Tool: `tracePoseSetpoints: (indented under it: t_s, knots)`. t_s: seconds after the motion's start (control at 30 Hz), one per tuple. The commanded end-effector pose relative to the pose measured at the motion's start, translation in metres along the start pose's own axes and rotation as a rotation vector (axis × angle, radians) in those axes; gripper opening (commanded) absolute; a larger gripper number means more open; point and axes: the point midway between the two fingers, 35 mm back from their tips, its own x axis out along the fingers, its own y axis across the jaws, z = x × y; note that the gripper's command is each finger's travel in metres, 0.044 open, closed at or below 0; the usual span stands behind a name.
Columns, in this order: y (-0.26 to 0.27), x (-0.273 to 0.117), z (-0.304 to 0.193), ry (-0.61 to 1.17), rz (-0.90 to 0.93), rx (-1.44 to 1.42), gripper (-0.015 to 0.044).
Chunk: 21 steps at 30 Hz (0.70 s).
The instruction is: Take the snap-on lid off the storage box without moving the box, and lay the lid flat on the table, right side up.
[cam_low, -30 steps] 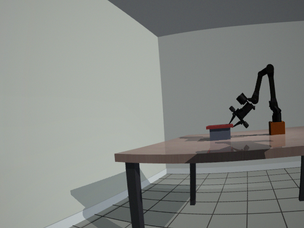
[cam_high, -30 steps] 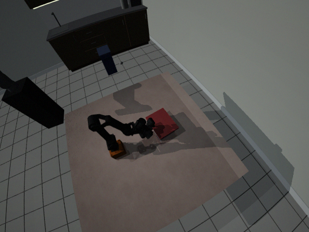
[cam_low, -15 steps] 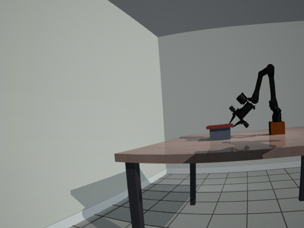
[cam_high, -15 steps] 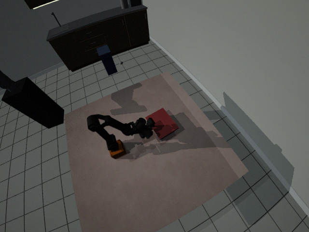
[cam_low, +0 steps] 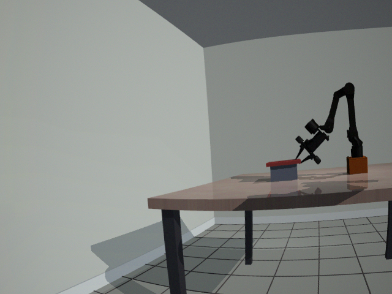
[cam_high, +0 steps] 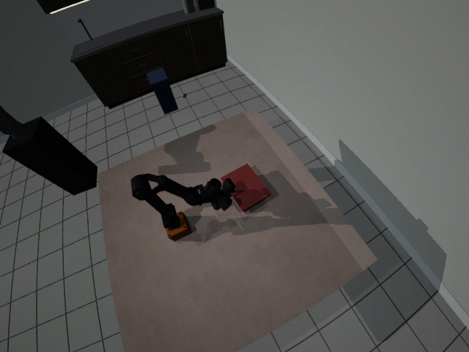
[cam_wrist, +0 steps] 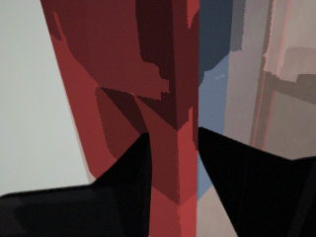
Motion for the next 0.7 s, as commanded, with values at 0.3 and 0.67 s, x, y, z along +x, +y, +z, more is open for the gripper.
tracePoseSetpoints:
  t_s: [0.3,0.67]
  knots:
    - [0.0036,-0.0031,0.0000,0.001,0.004,-0.001,0.0000]
    - [0.0052,-0.0046,0.0000,0.001,0.004,-0.001,0.0000]
